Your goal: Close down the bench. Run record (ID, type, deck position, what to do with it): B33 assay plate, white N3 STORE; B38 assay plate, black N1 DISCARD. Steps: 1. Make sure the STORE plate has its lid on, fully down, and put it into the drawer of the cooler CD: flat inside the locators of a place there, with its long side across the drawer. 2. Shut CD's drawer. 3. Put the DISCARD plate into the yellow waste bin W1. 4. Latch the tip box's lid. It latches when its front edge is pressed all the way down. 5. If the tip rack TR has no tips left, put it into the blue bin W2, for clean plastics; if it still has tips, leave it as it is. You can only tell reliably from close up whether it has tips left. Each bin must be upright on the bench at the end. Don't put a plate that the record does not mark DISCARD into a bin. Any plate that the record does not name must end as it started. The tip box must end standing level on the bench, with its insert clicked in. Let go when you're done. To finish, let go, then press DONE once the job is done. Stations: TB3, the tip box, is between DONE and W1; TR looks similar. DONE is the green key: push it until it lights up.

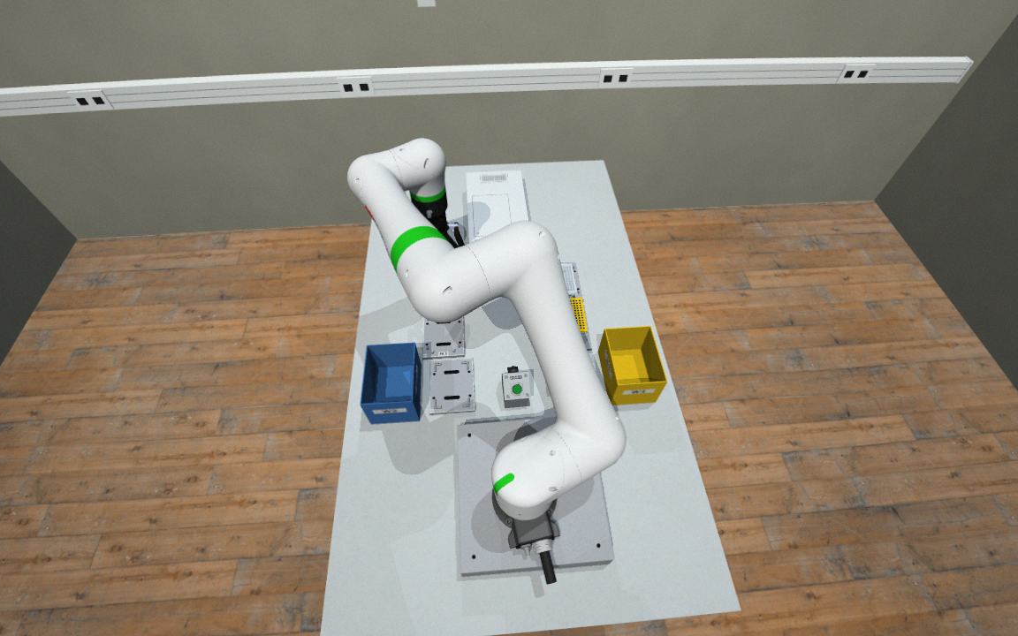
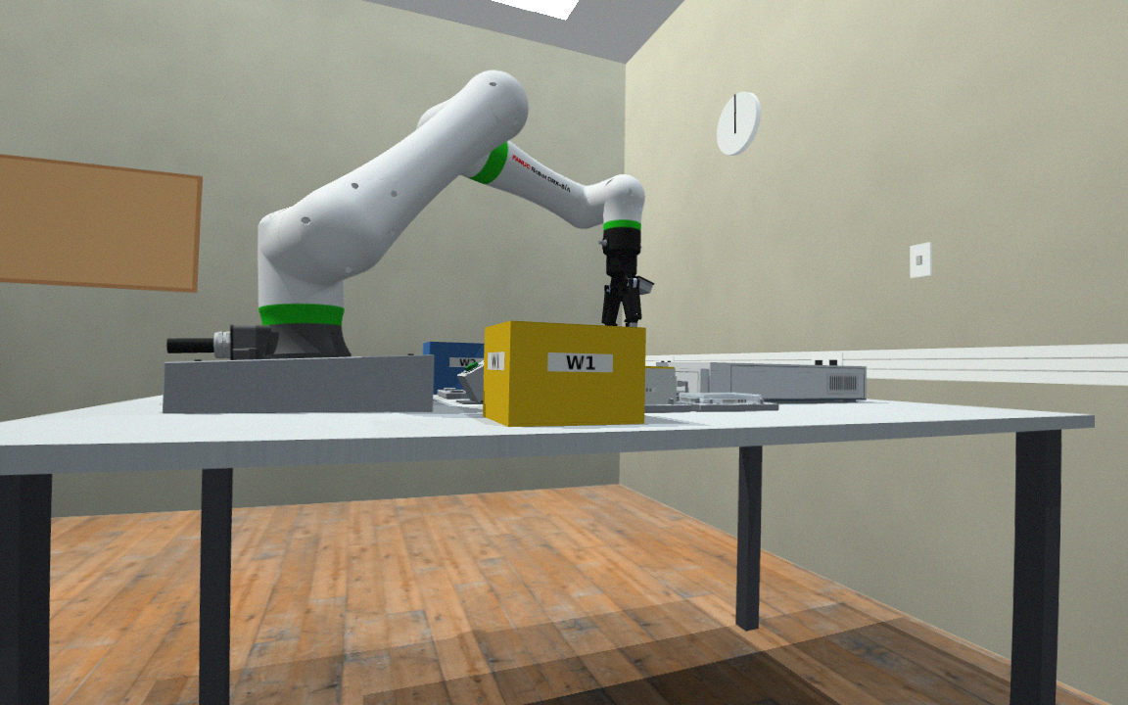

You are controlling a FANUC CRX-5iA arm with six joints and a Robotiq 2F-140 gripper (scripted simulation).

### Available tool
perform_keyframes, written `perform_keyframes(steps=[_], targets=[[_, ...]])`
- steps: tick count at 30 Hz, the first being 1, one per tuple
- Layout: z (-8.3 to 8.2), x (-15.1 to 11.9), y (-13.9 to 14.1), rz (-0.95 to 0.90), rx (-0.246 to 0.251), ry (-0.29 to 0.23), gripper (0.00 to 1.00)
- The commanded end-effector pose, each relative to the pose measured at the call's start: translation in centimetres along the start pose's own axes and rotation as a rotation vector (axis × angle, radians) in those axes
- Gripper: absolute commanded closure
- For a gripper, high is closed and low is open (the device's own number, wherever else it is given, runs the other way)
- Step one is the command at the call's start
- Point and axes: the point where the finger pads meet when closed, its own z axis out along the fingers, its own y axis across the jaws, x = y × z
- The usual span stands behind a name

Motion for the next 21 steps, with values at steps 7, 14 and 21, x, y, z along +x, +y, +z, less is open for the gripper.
perform_keyframes(steps=[7,14,21], targets=[[1.0,0.1,0.0,0.000,0.000,0.003,0.30],[1.9,0.1,0.0,0.000,0.000,0.003,0.30],[2.6,0.1,0.0,0.000,0.000,0.003,0.30]])
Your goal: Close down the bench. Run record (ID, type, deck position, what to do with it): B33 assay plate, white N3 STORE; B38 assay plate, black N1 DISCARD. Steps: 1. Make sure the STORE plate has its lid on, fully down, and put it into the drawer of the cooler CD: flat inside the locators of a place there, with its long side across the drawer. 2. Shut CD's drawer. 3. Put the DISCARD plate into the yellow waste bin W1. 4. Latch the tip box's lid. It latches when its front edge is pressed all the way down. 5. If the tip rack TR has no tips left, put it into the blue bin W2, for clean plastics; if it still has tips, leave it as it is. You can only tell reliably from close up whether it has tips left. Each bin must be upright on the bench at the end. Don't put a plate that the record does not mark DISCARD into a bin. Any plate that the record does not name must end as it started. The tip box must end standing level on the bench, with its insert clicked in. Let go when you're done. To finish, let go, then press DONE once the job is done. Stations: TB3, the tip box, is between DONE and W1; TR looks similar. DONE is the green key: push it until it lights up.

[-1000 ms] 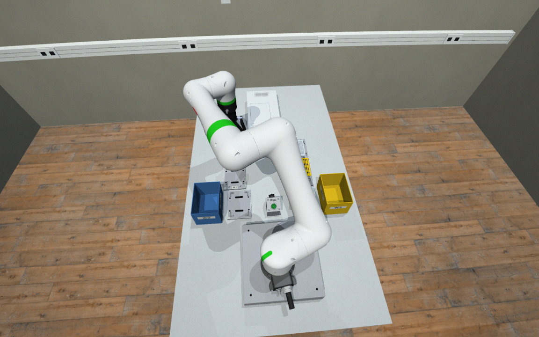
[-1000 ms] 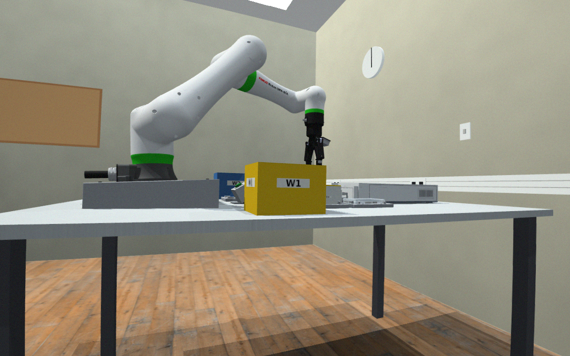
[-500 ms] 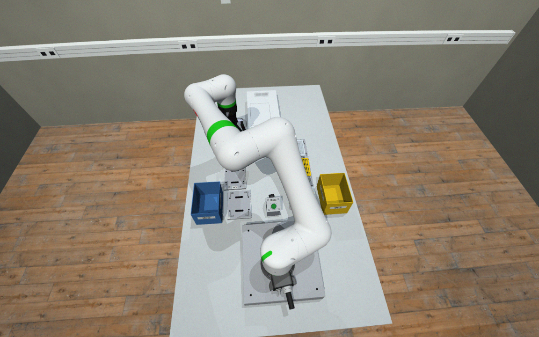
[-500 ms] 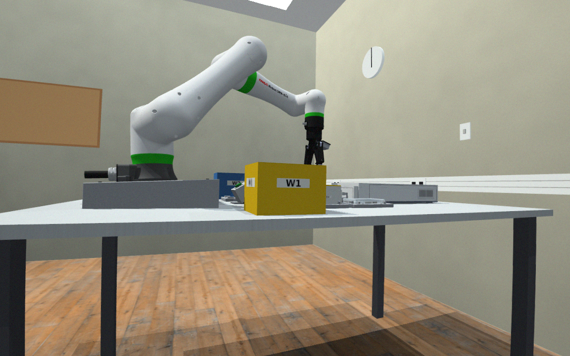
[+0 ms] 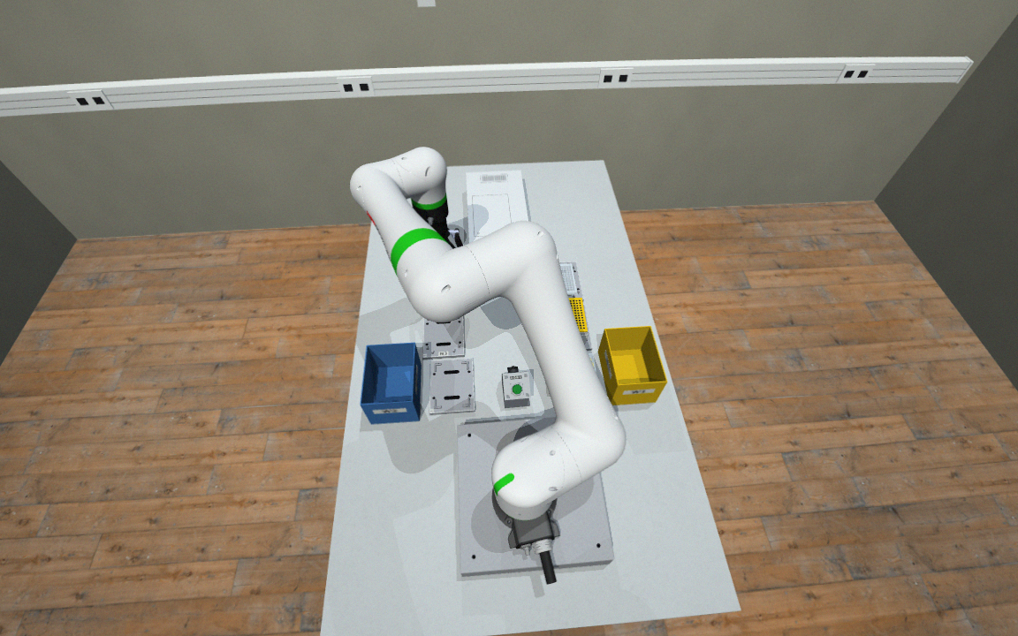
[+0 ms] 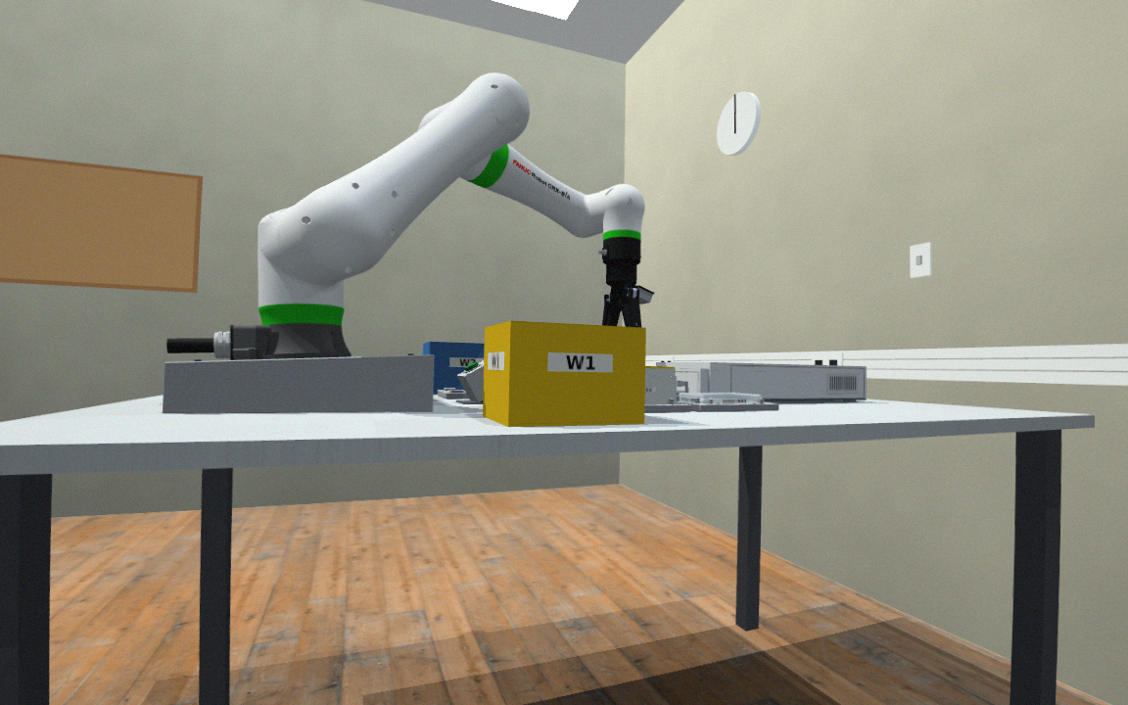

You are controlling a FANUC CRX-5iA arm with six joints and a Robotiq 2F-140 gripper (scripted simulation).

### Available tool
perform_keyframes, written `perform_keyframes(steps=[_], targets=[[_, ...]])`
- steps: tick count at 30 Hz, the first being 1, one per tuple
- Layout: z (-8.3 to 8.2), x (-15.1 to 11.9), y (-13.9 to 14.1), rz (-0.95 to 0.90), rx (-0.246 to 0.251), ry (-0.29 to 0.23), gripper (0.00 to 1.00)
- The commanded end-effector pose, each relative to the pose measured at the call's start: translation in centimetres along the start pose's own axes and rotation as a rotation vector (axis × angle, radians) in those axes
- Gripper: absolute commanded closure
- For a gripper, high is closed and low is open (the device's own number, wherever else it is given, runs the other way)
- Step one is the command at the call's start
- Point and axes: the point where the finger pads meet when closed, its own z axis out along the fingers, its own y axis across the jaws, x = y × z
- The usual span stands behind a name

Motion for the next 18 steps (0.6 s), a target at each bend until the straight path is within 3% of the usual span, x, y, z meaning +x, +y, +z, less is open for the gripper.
perform_keyframes(steps=[1,18], targets=[[0.3,0.1,0.0,0.000,0.000,0.002,0.30],[2.3,0.1,0.0,0.000,0.000,0.002,0.30]])
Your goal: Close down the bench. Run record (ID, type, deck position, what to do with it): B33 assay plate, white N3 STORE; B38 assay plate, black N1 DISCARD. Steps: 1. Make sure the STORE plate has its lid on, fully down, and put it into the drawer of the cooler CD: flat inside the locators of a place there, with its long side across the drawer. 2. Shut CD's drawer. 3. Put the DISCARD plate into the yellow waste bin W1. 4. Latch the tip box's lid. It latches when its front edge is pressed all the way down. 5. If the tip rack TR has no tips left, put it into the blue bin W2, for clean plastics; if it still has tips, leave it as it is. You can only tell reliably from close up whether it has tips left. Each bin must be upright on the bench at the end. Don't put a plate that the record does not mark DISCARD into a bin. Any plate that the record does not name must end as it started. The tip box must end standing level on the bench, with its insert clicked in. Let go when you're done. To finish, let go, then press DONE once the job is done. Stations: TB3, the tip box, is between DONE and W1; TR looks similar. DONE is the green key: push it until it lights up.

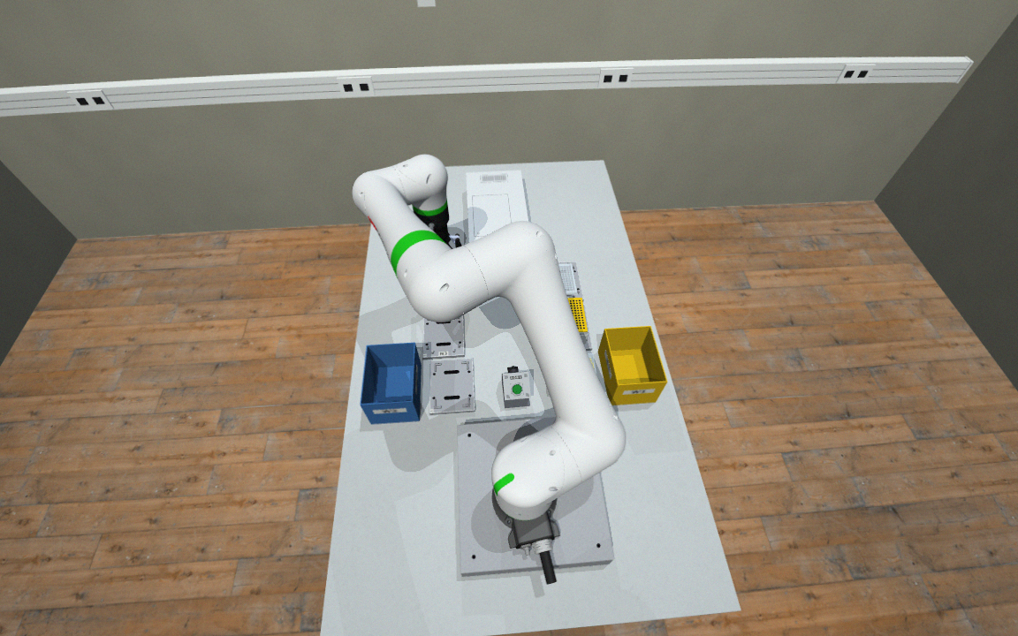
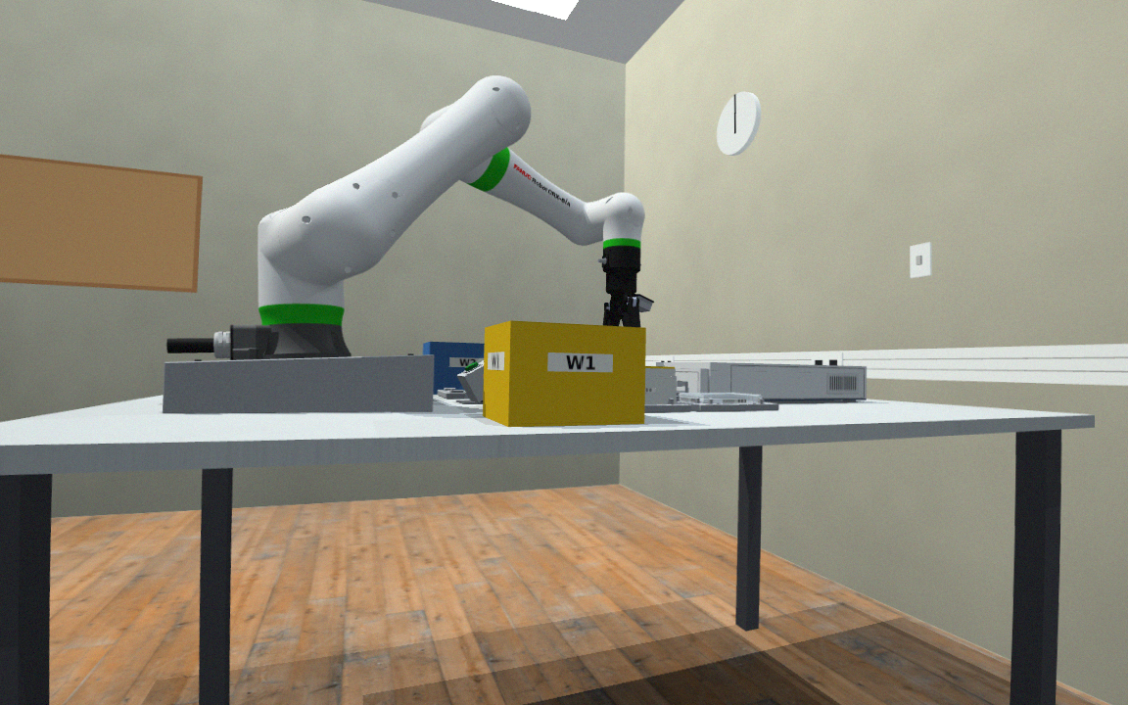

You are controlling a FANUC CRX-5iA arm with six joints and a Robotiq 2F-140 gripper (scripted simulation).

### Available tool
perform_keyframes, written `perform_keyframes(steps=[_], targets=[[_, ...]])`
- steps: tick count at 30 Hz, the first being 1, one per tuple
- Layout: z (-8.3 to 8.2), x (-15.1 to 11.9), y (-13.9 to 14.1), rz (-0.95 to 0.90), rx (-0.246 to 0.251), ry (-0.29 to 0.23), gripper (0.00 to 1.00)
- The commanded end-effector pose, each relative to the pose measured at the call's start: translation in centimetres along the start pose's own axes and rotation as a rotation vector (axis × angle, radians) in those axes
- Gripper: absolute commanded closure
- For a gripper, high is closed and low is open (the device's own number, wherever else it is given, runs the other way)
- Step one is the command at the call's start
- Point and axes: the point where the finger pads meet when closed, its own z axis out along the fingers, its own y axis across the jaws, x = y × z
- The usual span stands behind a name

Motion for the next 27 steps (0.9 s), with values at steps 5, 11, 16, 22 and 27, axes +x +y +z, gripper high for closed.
perform_keyframes(steps=[5,11,16,22,27], targets=[[0.9,0.1,0.0,0.000,0.000,0.002,0.30],[1.7,0.1,0.0,0.000,0.000,0.002,0.30],[2.1,0.1,0.0,0.000,0.000,0.002,0.30],[2.9,0.1,0.0,0.000,0.000,0.002,0.30],[2.9,0.1,0.0,0.000,0.000,0.002,0.30]])
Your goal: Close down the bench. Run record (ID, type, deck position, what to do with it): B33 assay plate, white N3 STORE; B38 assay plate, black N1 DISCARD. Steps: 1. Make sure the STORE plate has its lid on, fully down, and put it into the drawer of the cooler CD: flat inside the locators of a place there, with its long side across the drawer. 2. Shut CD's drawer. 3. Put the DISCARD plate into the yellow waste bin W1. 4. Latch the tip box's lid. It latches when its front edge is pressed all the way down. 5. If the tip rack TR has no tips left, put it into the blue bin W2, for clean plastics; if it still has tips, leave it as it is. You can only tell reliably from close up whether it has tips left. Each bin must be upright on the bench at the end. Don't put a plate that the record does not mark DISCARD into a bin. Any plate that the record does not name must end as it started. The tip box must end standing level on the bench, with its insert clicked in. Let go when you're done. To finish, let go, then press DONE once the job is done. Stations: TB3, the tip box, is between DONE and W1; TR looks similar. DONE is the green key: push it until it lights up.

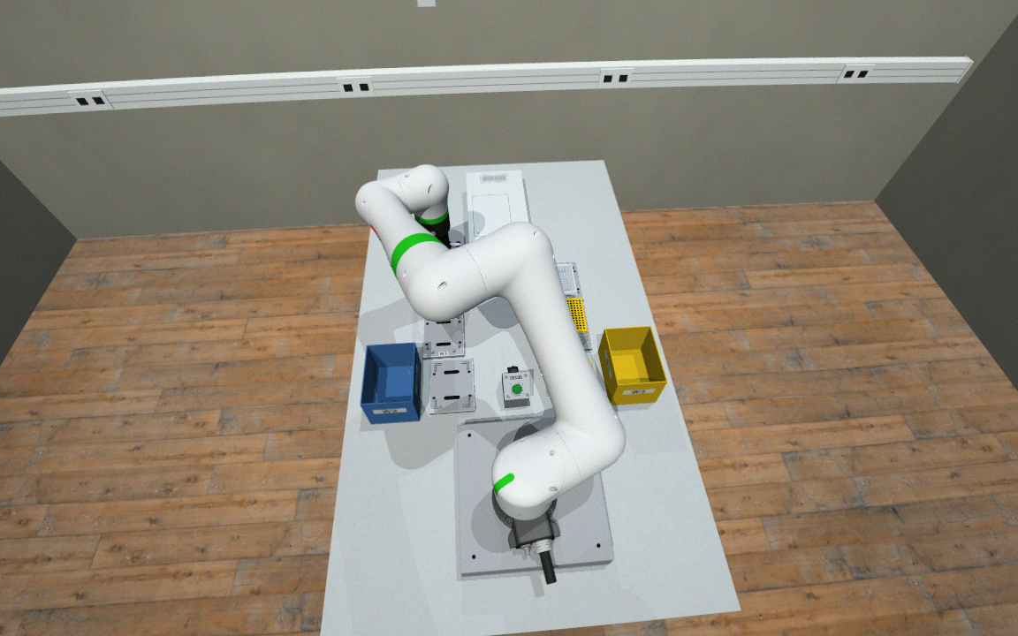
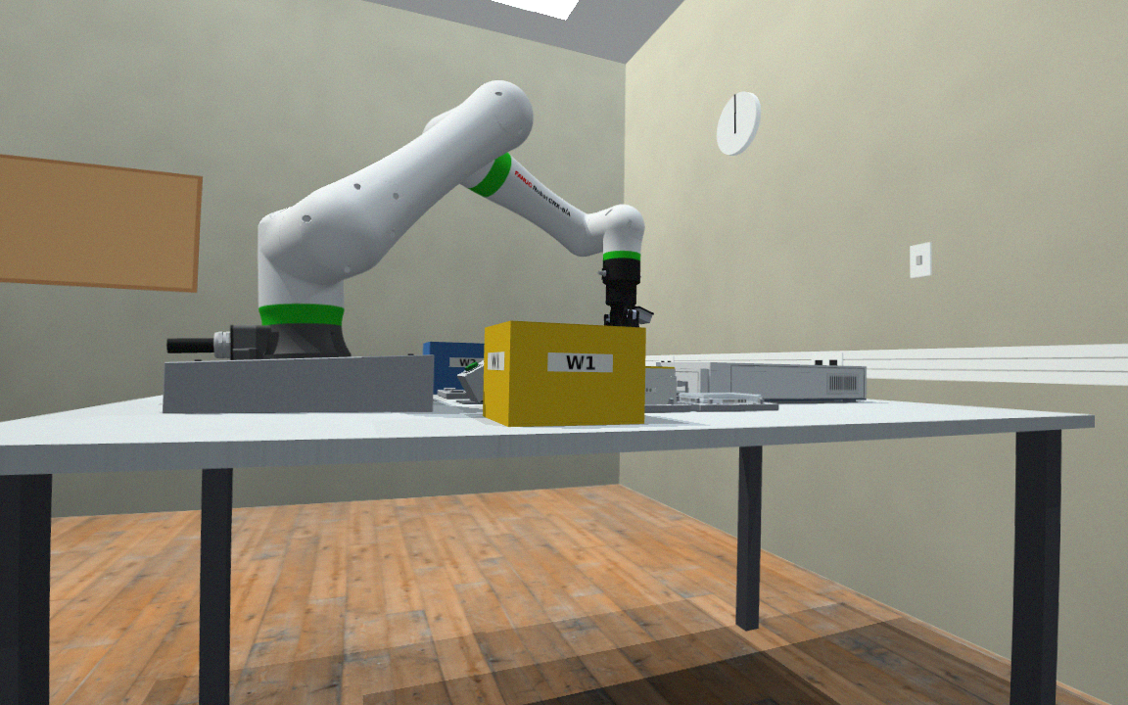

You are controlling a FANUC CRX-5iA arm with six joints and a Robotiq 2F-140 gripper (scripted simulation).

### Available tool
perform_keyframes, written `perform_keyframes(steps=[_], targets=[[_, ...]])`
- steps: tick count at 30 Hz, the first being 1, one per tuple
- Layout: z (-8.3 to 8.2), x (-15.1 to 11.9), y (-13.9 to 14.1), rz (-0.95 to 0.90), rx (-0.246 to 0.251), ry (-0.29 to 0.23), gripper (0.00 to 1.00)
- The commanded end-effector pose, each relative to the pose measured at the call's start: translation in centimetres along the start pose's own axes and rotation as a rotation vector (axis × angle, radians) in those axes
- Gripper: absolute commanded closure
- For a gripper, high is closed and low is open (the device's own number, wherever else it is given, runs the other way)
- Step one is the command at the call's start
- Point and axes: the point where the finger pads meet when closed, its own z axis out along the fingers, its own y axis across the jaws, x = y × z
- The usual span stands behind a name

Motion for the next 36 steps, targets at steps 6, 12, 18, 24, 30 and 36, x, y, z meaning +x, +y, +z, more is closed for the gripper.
perform_keyframes(steps=[6,12,18,24,30,36], targets=[[0.4,0.1,0.0,0.000,0.000,0.002,0.30],[1.2,0.1,0.0,0.000,0.000,0.002,0.30],[2.0,0.1,0.0,0.000,0.000,0.002,0.30],[2.0,0.1,0.0,0.000,0.000,0.002,0.30],[2.0,0.1,0.0,0.000,0.000,0.002,0.32],[1.9,0.1,0.0,0.000,0.000,0.002,0.34]])
